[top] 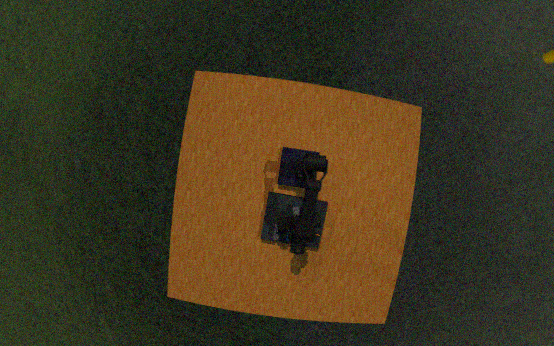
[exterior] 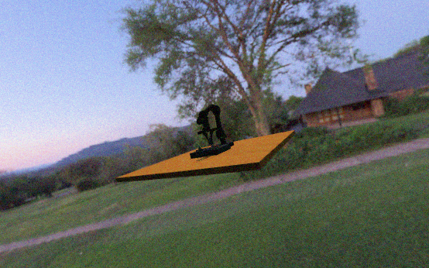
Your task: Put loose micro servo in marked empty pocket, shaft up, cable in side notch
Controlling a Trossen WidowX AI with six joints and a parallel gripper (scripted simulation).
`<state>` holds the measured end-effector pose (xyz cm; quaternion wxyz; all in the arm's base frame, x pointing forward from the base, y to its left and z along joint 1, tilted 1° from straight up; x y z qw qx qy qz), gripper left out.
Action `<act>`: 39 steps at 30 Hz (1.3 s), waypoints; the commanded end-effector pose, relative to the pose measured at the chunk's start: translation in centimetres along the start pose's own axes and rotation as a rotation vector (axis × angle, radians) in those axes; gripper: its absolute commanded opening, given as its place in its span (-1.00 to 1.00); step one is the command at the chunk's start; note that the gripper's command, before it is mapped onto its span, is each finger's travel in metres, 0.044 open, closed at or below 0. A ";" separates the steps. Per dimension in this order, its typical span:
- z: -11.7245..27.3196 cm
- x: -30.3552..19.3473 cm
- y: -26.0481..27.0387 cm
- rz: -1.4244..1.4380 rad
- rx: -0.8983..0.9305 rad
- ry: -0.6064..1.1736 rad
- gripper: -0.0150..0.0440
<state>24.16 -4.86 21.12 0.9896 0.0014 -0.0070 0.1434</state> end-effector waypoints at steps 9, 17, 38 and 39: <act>0.0 -0.2 -0.2 -0.188 0.000 0.005 -0.49; 0.0 0.7 -0.7 -0.188 -0.001 0.004 -0.49; 0.1 7.7 -4.7 -0.188 -0.004 -0.003 -0.49; 0.1 8.0 -4.8 -0.188 -0.004 -0.003 -0.49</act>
Point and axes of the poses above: the point midway between the two fingers, 35 mm back from their tips, its own z axis back along the fingers, its own y axis across the jaws, x = y × z, the point moved 9 cm from there along z, back along the fingers, and after that the axes turned 12 degrees about z, right-handed, at the moved point
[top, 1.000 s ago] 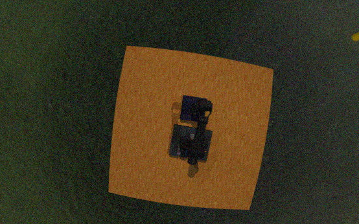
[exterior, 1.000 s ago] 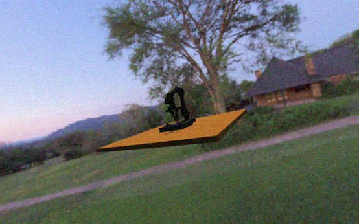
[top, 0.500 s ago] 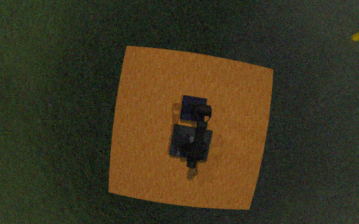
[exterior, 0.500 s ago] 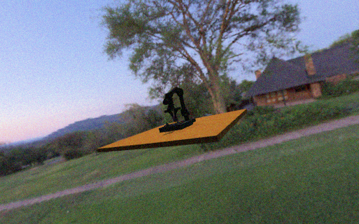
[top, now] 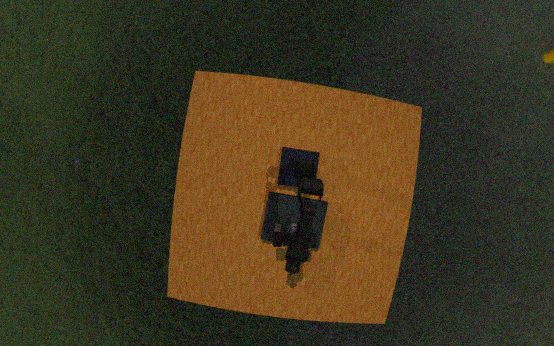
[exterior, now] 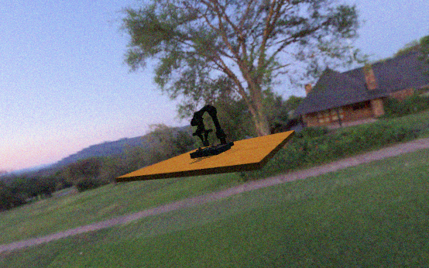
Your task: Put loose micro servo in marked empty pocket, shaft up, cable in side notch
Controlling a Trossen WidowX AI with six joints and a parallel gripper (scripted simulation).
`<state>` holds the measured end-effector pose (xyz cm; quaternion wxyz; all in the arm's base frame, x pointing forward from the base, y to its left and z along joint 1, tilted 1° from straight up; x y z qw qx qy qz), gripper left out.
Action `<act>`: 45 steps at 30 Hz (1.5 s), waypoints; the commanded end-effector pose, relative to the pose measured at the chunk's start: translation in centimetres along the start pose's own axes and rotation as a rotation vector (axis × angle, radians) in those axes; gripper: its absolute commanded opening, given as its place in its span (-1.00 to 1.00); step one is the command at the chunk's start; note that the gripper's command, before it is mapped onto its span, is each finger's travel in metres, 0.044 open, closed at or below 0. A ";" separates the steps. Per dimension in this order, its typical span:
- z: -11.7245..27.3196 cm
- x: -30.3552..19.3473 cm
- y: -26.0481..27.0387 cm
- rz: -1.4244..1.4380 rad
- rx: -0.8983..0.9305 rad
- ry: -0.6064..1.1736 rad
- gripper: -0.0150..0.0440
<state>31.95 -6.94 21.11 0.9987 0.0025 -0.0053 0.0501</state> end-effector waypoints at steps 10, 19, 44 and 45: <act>0.3 2.5 -0.9 -0.084 -0.004 -0.008 -0.49; 0.0 2.6 -0.9 -0.123 -0.004 -0.008 -0.49; -1.7 2.7 -0.9 -0.123 -0.004 -0.008 -0.49; -1.8 2.7 -0.9 -0.123 -0.004 -0.008 -0.49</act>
Point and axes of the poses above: the point midway between the two fingers, 35 mm back from their tips, its own z axis back along the fingers, its own y axis across the jaws, x = y × z, the point moved 9 cm from there along z, back along the fingers, and after that the axes turned 12 degrees about z, right-handed, at the moved point
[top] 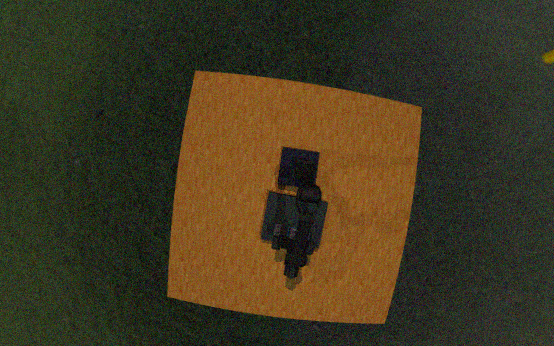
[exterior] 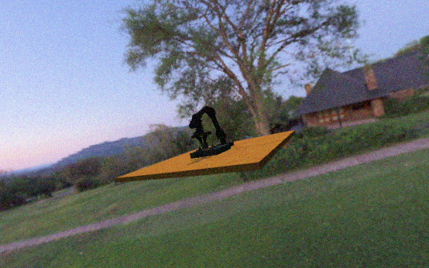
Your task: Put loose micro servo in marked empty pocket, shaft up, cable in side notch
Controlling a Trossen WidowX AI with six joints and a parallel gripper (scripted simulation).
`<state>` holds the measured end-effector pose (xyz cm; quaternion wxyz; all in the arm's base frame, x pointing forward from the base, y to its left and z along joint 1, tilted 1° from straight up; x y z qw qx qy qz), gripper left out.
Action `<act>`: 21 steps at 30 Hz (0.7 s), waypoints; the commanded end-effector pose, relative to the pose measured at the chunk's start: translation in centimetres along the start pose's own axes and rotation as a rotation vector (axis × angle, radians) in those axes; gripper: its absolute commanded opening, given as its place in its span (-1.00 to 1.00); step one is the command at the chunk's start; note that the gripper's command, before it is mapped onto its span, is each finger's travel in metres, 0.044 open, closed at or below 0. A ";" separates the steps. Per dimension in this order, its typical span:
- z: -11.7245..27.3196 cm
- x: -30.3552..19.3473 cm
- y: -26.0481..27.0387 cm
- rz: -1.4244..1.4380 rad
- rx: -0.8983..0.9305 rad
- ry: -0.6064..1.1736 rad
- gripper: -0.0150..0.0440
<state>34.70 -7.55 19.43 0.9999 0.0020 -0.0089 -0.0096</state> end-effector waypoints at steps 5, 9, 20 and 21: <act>-0.4 0.0 0.0 -0.003 -0.002 -0.001 -0.49; -0.7 0.0 0.0 -0.003 -0.002 -0.001 -0.49; -1.4 0.0 0.0 -0.003 -0.002 -0.001 -0.49; -1.5 0.0 0.0 -0.003 -0.002 -0.001 -0.49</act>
Point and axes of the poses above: the point midway between the two fingers, 35 mm back from their tips, its own z axis back along the fingers, its own y axis across the jaws, x = y × z, the point moved 9 cm from there along z, back along the fingers, and after that the axes turned 12 degrees about z, right-handed, at the moved point
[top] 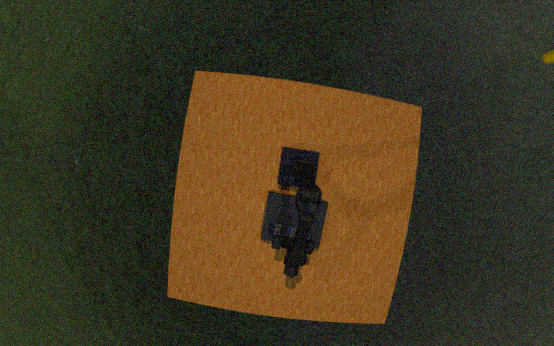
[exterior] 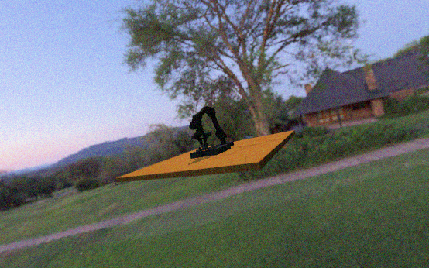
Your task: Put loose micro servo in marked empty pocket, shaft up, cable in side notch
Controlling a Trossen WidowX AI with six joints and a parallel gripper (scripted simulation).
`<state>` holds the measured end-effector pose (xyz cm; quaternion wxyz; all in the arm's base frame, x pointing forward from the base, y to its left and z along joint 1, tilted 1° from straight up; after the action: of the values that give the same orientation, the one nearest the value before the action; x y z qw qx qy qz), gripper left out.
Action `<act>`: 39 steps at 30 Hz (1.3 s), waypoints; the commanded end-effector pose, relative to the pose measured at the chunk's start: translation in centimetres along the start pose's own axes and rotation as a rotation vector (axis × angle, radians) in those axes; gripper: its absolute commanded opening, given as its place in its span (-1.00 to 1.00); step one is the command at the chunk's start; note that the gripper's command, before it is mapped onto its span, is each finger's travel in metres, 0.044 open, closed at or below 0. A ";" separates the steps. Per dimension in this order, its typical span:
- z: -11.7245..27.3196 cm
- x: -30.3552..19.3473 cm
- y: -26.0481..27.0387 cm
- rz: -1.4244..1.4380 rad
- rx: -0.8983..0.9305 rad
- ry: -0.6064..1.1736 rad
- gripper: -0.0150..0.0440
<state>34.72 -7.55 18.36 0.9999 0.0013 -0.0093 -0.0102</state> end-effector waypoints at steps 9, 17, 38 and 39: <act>-0.6 0.0 0.0 -0.002 -0.001 0.000 -0.49; -1.1 0.0 0.0 -0.002 -0.001 0.000 -0.49; -2.5 0.0 0.0 -0.002 -0.001 0.000 -0.49; -2.6 0.0 0.0 -0.002 -0.001 0.000 -0.49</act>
<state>34.79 -7.58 16.06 0.9999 -0.0001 -0.0091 -0.0114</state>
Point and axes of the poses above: the point midway between the two fingers, 35 mm back from their tips, its own z axis back along the fingers, its own y axis across the jaws, x = y × z, the point moved 9 cm from there along z, back along the fingers, and after that the axes turned 12 degrees about z, right-handed, at the moved point
